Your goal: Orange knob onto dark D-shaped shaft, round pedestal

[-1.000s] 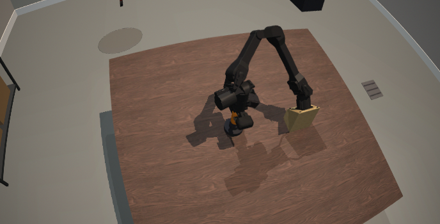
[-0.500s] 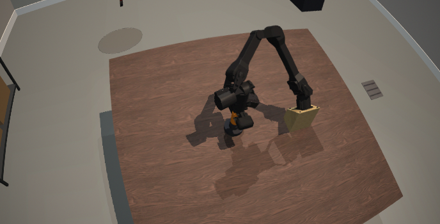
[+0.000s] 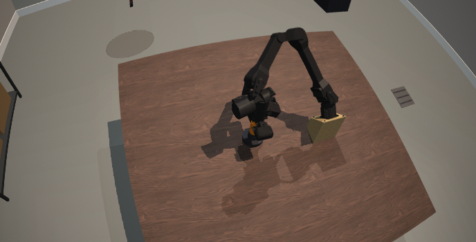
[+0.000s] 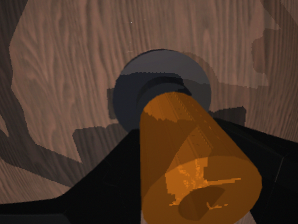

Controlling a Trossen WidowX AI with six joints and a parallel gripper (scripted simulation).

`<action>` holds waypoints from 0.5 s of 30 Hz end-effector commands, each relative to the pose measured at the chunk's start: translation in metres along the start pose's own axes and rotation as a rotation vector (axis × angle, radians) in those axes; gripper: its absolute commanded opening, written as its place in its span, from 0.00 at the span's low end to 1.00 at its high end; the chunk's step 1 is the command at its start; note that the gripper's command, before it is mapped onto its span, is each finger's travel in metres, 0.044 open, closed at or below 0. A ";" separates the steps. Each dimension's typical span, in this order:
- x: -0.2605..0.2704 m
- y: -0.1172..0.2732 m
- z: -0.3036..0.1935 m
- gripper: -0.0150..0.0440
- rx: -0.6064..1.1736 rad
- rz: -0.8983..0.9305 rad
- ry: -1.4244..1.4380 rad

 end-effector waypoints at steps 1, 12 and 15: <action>0.000 -0.001 0.000 0.25 -0.001 0.000 -0.010; 0.000 -0.001 0.000 0.25 -0.001 0.000 -0.010; 0.000 0.004 0.000 0.25 -0.001 -0.001 0.022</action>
Point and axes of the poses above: the point midway between the two fingers, 35 mm back from their tips, its own y axis back along the fingers, its own x axis across the jaws, z = x × y, the point moved 3 cm from there along y, back along the fingers, and after that the axes turned 1 degree about y, right-handed, at the moved point
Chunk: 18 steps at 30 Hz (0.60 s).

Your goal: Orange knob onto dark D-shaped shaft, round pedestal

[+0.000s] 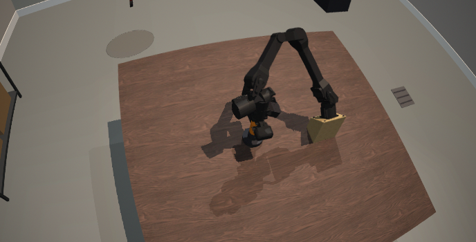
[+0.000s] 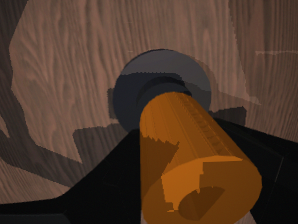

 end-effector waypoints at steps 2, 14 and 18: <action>0.000 0.008 0.001 0.25 -0.001 -0.001 0.042; 0.000 0.005 -0.001 0.25 -0.001 -0.001 0.095; 0.000 0.004 -0.001 0.25 -0.001 -0.001 0.095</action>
Point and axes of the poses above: the point midway between the two fingers, 35 mm back from their tips, its own y axis back along the fingers, its own x axis across the jaws, z = x × y, the point moved 3 cm from there along y, back along the fingers, and after that the axes turned 1 degree about y, right-handed, at the moved point
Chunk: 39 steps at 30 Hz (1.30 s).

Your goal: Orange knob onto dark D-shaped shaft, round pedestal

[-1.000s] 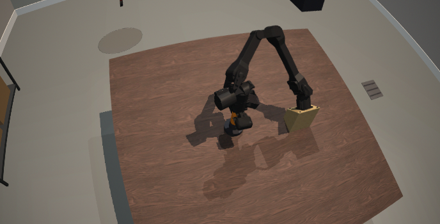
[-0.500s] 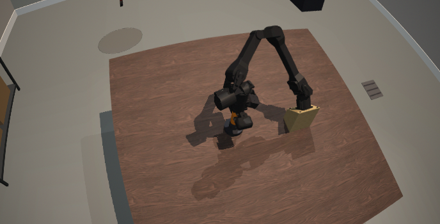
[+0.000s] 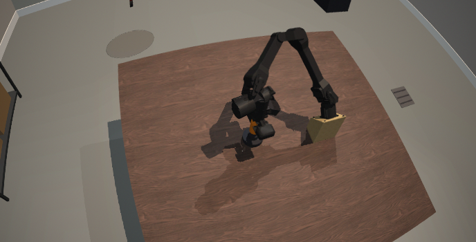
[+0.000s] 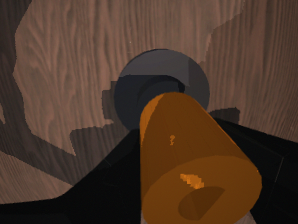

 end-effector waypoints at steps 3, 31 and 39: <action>0.000 -0.002 -0.001 0.25 0.002 0.001 0.005; 0.000 -0.005 0.001 0.25 0.002 0.001 -0.038; 0.001 -0.006 -0.001 0.25 0.002 0.001 0.003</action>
Point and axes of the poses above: the point midway between the two fingers, 35 mm back from their tips, its own y axis back along the fingers, its own x axis across the jaws, z = x × y, the point moved 3 cm from there along y, back along the fingers, and after that the axes turned 1 degree about y, right-handed, at the moved point
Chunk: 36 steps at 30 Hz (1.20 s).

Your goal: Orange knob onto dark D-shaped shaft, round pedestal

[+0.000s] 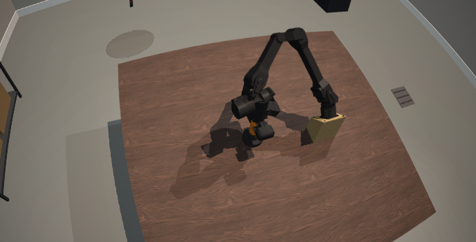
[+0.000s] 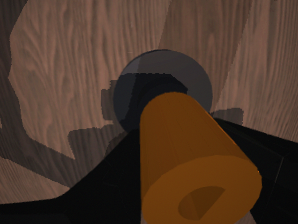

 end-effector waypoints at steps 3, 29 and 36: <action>0.000 -0.004 -0.001 0.25 0.002 0.002 0.040; 0.000 -0.013 0.000 0.57 0.000 -0.002 -0.020; 0.000 -0.013 0.000 0.88 0.000 -0.002 -0.020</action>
Point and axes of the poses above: the point midway between the two fingers, 35 mm back from their tips, its own y axis back along the fingers, its own x axis across the jaws, z = x × y, the point moved 3 cm from there along y, back along the fingers, and after that the axes turned 1 degree about y, right-handed, at the moved point
